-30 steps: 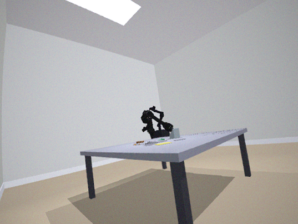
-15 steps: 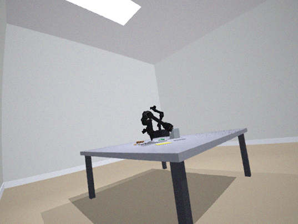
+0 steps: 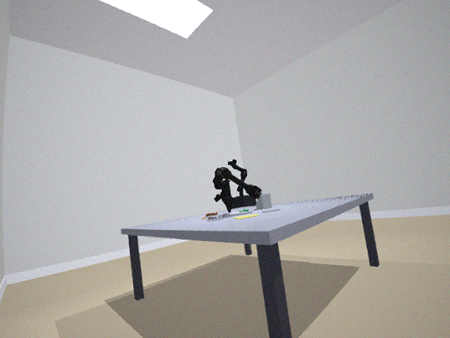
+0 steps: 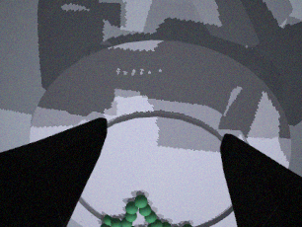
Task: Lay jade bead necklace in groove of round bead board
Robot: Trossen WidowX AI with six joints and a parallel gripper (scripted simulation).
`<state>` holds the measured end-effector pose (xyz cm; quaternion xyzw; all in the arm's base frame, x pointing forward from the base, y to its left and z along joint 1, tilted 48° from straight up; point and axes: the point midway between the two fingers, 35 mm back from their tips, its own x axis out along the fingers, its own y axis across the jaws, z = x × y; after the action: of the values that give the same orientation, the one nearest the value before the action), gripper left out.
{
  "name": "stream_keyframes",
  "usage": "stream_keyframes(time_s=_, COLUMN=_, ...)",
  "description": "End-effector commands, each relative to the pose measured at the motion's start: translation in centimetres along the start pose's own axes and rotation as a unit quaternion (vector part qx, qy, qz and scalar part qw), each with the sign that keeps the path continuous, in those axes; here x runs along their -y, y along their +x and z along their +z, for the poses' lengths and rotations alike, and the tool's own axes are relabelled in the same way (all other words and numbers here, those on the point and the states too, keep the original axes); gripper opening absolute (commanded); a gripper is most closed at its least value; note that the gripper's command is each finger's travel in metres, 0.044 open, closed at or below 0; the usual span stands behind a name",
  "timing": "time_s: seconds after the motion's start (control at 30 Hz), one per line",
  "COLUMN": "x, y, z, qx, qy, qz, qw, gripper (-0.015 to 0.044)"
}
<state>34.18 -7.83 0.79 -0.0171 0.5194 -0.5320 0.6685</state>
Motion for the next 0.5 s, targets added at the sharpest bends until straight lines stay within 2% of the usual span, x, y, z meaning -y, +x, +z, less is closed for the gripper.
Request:
stream_keyframes(time_s=0.0, x=-0.1, y=-0.9, z=0.0, qx=0.002, qy=0.0, qz=0.002, qw=1.0, gripper=0.042)
stream_keyframes(time_s=0.03, x=-0.1, y=-1.2, z=0.0, qx=0.002, qy=-0.001, qz=0.002, qw=1.0, gripper=0.044)
stream_keyframes(time_s=0.47, x=0.0, y=-2.0, z=-0.2, qx=0.003, qy=-0.002, qz=0.001, qw=1.0, gripper=0.044)
